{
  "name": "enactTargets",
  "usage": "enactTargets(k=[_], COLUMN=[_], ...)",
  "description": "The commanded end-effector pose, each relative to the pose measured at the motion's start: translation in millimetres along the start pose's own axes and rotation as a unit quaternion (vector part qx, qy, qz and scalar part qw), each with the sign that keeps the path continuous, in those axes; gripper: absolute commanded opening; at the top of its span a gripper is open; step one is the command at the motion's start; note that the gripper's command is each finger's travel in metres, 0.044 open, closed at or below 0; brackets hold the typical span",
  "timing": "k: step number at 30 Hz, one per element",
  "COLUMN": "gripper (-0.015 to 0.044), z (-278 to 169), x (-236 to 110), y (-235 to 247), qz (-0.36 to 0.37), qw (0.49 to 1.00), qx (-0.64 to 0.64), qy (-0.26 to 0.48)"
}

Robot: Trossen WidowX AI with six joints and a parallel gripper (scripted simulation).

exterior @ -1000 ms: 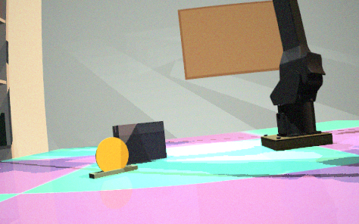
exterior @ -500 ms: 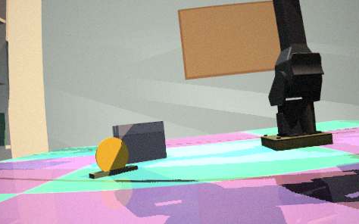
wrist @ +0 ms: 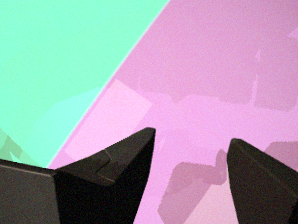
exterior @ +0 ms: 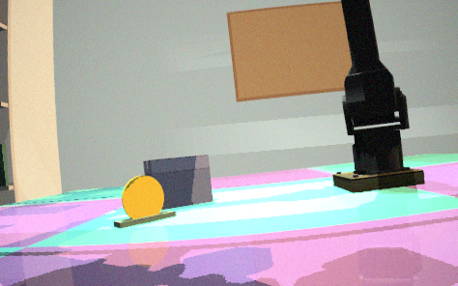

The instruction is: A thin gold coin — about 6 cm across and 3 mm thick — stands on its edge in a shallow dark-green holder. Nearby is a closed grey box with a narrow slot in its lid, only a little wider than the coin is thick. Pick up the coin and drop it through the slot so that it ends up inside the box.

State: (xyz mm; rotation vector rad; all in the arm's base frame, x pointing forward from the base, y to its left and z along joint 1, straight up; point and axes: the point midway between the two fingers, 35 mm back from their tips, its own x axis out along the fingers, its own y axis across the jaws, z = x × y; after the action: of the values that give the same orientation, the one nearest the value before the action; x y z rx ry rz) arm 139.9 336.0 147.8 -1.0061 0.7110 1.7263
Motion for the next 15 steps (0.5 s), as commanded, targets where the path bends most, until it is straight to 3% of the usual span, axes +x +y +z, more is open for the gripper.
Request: enactTargets(k=[1, 8, 15], gripper=[0.0161, 0.0161, 0.0161], z=[-40, -146, -256], x=[-20, -74, -137], y=[-40, -95, -102], qz=[-0.039, -0.109, -0.153], qw=[0.994, 0.939, 0.835], qx=[0.095, 0.305, 0.498], qy=[0.034, 0.112, 0.177])
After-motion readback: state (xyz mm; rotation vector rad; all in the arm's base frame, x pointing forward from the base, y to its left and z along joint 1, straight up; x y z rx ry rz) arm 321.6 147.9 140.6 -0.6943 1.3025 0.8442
